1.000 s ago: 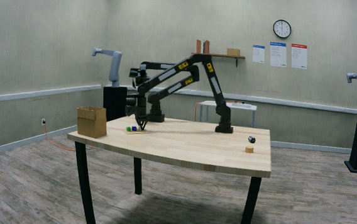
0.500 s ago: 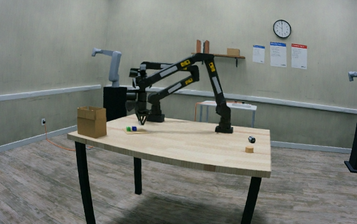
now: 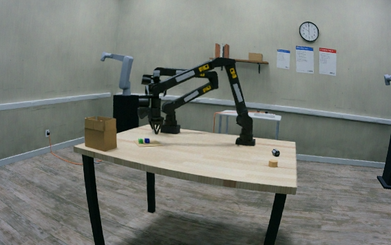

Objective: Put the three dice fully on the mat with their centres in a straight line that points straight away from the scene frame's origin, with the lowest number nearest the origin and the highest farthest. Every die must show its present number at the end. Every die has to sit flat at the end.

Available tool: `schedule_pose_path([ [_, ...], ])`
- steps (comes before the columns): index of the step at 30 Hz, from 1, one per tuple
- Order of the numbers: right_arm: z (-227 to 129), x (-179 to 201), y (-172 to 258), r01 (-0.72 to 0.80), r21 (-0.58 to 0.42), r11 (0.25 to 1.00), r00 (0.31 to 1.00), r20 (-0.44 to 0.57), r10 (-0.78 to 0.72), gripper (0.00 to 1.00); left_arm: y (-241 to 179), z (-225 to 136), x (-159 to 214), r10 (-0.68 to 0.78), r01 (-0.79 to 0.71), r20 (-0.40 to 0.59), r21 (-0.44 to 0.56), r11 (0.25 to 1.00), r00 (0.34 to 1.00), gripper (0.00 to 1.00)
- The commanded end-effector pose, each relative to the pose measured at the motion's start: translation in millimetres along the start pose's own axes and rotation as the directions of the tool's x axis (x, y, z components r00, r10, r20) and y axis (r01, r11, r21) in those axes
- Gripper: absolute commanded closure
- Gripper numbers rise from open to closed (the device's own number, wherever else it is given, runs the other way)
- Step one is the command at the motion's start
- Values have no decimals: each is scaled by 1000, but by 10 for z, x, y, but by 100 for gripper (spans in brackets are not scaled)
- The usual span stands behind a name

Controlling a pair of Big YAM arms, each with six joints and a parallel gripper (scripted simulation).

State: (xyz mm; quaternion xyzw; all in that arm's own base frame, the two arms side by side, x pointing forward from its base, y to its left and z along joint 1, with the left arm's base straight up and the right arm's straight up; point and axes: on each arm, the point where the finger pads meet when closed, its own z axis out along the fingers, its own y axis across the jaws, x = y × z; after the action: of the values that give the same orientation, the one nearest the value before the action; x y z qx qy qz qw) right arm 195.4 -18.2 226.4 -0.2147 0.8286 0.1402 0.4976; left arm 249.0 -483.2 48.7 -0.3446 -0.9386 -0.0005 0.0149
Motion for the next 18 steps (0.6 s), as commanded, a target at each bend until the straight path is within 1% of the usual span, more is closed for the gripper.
schedule_pose_path([
  [1,-42,-110,-48,32,6,999,999,10,-32,0,38,-389,-245,-40,39,56,19,999,998,80],
  [6,-42,-110,-48,32,6,999,999,10,-32,0,18,-114,-175,-20,20,33,9,1000,999,80],
  [8,-42,-110,-48,32,6,999,999,10,-32,0,5,-66,-176,-18,17,32,9,1000,999,80],
  [13,-42,-110,-48,32,6,999,999,10,-32,0,7,-38,-171,-18,18,27,7,1000,999,80],
  [15,-42,-110,-48,32,6,999,999,10,-32,0,0,-155,-183,-18,17,47,15,1000,999,80],
  [18,-42,-110,-48,32,6,999,999,10,-32,0,0,-159,-184,-18,17,48,15,1000,999,80],
])
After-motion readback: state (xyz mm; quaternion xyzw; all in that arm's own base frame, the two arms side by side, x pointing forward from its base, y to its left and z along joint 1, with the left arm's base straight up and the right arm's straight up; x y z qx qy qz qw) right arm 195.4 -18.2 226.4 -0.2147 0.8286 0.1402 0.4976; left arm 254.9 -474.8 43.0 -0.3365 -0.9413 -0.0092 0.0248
